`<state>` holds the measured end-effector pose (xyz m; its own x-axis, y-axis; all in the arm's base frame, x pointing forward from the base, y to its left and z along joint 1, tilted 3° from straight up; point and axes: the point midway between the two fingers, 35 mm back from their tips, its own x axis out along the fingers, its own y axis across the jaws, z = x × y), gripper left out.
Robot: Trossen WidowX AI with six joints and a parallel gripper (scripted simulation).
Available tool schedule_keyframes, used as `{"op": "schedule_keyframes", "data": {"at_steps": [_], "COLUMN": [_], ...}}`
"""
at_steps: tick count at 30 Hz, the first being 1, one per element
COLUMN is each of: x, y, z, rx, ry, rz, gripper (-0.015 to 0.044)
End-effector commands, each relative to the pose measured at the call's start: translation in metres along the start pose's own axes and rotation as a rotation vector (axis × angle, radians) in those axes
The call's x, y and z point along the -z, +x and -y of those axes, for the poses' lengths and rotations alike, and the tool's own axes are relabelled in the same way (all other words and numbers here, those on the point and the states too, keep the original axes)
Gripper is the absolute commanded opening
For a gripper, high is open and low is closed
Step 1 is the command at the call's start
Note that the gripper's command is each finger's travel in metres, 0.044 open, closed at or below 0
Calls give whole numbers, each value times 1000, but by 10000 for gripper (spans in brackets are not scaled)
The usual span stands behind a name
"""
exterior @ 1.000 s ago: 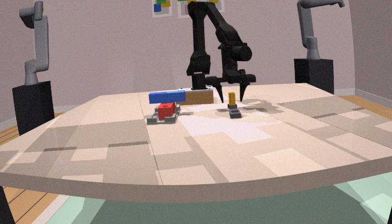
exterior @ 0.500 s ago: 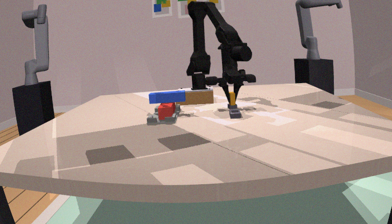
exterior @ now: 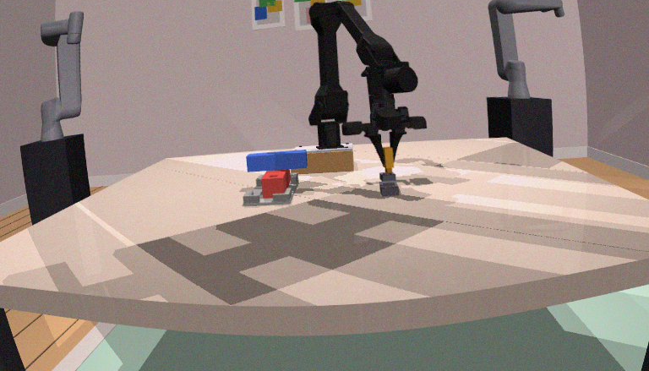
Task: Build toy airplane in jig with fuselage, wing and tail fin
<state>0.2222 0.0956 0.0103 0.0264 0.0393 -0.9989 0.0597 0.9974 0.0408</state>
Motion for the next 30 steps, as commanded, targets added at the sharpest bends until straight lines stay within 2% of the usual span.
{"op": "schedule_keyframes", "data": {"at_steps": [1,30], "x": [-5,2], "y": [-12,-97], "z": [-2,0], "rx": [-4,20], "ry": [-6,5], "rz": [10,-44], "gripper": [0,0]}}
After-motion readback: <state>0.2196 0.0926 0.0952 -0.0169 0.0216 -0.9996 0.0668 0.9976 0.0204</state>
